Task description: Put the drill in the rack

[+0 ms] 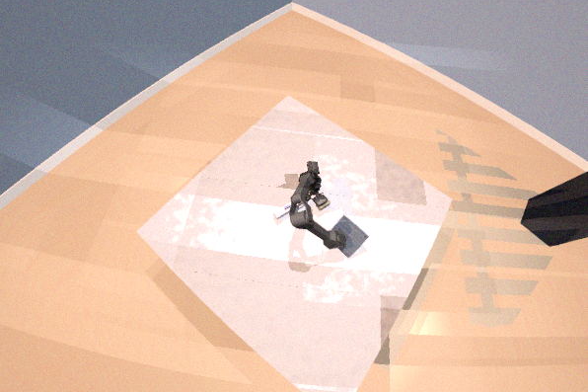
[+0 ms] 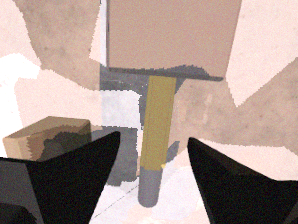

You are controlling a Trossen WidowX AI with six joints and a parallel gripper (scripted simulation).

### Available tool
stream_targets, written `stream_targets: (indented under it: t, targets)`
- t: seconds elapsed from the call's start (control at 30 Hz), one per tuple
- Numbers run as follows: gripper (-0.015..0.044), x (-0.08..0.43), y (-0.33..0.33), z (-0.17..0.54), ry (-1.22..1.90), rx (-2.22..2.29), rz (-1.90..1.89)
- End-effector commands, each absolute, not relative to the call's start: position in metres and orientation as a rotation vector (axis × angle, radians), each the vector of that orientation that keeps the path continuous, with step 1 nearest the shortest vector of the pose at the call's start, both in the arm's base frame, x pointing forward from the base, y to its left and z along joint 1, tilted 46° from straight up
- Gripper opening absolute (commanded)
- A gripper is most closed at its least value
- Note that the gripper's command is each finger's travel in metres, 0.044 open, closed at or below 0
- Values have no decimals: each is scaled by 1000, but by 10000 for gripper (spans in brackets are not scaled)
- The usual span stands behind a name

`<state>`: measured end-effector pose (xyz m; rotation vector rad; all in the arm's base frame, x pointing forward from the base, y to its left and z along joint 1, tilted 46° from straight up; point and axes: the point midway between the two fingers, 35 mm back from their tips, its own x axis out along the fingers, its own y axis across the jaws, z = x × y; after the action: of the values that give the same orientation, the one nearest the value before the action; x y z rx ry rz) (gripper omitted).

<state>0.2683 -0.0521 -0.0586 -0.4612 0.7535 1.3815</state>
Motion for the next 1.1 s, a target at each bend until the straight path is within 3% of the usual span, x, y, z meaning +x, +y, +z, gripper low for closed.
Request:
stream_targets:
  t: [0.0, 0.17, 0.27, 1.07]
  targets:
    - [151, 268, -52, -59, 754, -461, 1382]
    - [20, 268, -52, -59, 754, -461, 1382]
    - [0, 268, -52, -59, 754, -461, 1382]
    - [0, 265, -59, -62, 753, -454, 1382]
